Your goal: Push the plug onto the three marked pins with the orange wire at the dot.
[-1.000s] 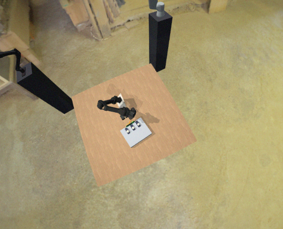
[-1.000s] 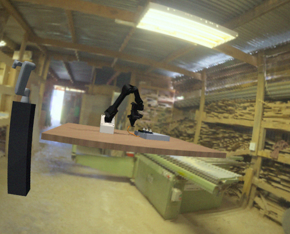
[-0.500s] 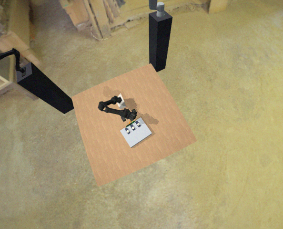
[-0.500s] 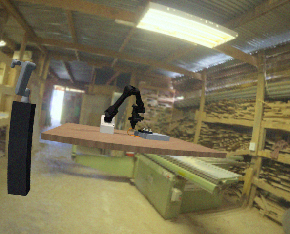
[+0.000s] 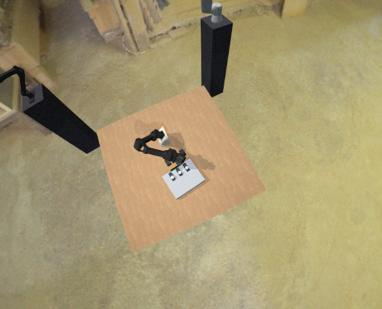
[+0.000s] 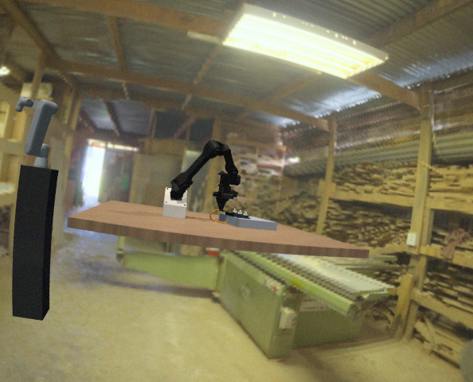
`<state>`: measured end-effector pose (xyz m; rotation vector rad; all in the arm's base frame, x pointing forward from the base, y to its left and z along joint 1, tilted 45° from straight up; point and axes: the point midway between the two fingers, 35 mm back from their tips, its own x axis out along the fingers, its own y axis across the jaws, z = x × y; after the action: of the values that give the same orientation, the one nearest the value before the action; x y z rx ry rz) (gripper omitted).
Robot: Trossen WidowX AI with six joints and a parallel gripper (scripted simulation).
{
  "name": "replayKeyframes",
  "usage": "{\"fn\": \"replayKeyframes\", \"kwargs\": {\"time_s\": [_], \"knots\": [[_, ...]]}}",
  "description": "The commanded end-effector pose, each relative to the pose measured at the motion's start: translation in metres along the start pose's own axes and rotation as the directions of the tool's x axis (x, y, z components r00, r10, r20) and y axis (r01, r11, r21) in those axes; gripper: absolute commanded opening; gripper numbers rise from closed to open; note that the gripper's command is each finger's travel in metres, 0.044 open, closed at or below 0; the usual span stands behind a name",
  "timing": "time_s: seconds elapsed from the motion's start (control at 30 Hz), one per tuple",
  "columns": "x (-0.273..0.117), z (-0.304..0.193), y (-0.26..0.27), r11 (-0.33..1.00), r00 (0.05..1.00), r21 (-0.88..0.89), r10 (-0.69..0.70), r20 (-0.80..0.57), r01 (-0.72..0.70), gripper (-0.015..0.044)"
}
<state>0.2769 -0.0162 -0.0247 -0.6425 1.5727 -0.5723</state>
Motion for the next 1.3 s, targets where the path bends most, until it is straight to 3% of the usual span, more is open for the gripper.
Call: {"fn": "replayKeyframes", "kwargs": {"time_s": [0.0,1.03,1.27], "knots": [[0.001,0.002,-0.001,1.000,1.000,-0.004,-0.004,0.001,0.004,0.0000],[-0.001,0.021,0.001,1.000,1.000,-0.003,-0.004,0.001,0.004,0.0000],[0.003,0.016,-0.001,1.000,1.000,-0.003,-0.004,0.001,0.004,0.0184]]}}
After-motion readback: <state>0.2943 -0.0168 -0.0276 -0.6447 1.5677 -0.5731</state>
